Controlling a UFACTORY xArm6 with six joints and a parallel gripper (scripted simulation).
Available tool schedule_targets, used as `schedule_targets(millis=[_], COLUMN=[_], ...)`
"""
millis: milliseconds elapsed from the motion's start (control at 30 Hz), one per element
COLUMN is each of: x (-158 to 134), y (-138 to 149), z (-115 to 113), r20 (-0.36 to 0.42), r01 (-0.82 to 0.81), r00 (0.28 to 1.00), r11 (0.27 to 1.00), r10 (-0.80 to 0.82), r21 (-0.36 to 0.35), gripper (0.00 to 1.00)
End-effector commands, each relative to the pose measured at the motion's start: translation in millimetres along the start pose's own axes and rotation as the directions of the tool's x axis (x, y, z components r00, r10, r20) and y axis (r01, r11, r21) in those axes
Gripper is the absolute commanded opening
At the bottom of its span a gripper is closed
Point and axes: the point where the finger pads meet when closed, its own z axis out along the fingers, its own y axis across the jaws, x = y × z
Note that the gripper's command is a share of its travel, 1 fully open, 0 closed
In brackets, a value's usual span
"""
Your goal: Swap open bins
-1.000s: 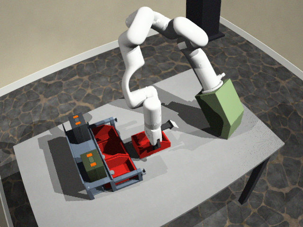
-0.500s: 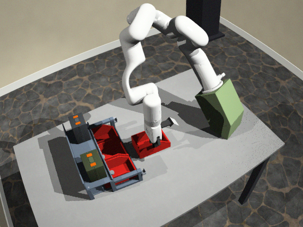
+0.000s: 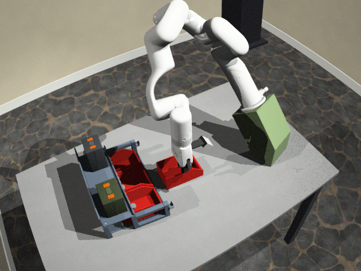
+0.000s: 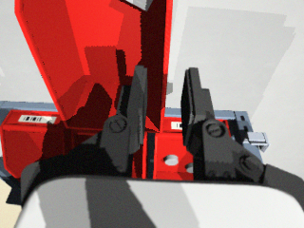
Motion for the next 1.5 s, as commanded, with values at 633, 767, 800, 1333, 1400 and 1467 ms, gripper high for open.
schedule_targets(millis=[633, 767, 800, 1333, 1400, 1467], x=[-1.0, -1.0, -1.0, -1.0, -1.0, -1.0], y=[0.3, 0.3, 0.3, 0.3, 0.3, 0.3], z=[-34.8, -38.2, -39.2, -47.9, -48.3, -48.5], r20=[0.002, 0.002, 0.002, 0.002, 0.002, 0.002], r01=[-0.001, -0.001, -0.001, -0.001, -0.001, -0.001], r00=[1.0, 1.0, 1.0, 1.0, 1.0, 1.0], r11=[1.0, 1.0, 1.0, 1.0, 1.0, 1.0], r10=[0.001, 0.001, 0.001, 0.001, 0.001, 0.001], r21=[-0.001, -0.001, -0.001, -0.001, -0.001, -0.001], gripper=[0.26, 0.26, 0.26, 0.26, 0.26, 0.26])
